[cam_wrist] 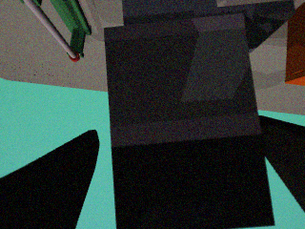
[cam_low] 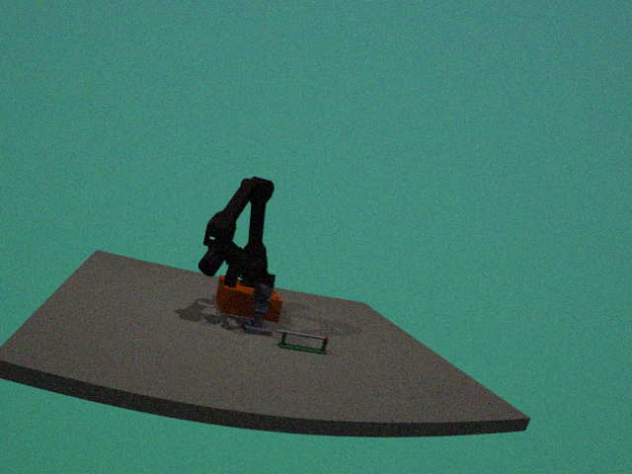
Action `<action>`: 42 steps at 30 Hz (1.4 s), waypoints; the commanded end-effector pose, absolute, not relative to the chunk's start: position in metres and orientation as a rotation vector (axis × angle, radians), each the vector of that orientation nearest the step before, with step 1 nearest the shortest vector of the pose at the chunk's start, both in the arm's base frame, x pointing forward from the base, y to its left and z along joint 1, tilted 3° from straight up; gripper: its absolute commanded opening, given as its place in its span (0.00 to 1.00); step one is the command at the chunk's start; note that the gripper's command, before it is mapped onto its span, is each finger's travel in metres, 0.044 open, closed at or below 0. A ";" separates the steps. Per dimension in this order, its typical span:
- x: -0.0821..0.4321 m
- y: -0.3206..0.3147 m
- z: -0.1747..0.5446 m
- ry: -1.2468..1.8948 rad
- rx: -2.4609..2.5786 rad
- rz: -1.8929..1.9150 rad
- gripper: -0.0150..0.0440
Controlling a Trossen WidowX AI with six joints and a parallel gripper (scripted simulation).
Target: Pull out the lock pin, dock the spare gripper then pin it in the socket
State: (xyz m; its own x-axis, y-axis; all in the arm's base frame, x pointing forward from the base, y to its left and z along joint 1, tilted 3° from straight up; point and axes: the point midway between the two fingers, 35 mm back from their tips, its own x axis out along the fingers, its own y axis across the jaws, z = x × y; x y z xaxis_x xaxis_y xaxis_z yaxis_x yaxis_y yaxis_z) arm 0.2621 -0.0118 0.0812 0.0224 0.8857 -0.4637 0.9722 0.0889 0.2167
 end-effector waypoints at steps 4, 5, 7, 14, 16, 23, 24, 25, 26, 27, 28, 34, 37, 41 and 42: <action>0.259 -0.013 0.097 1.888 1.824 -0.235 1.00; 0.258 -0.013 0.099 1.888 1.825 -0.235 1.00; 0.257 -0.013 0.104 1.888 1.828 -0.236 1.00; 0.255 -0.011 0.115 1.868 1.838 -0.250 1.00; 0.254 -0.011 0.119 1.856 1.840 -0.255 1.00; 0.251 -0.011 0.132 1.811 1.848 -0.274 1.00; 0.251 -0.011 0.134 1.804 1.849 -0.277 1.00; 0.250 -0.011 0.136 1.798 1.851 -0.279 1.00; 0.250 -0.011 0.137 1.791 1.852 -0.282 1.00; 0.250 -0.010 0.139 1.784 1.853 -0.285 1.00; 0.249 -0.010 0.141 1.777 1.854 -0.287 1.00; 0.248 -0.010 0.150 1.745 1.860 -0.299 1.00; 0.248 -0.010 0.154 1.728 1.863 -0.305 1.00; 0.247 -0.009 0.163 1.698 1.869 -0.315 1.00; 0.247 -0.009 0.165 1.691 1.870 -0.317 1.00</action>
State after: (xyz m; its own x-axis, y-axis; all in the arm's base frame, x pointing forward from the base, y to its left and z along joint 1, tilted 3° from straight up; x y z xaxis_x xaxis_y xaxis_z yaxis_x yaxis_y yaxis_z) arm 0.2472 -0.0099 0.1580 0.1463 0.8288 -0.5400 0.9652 0.0001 0.2616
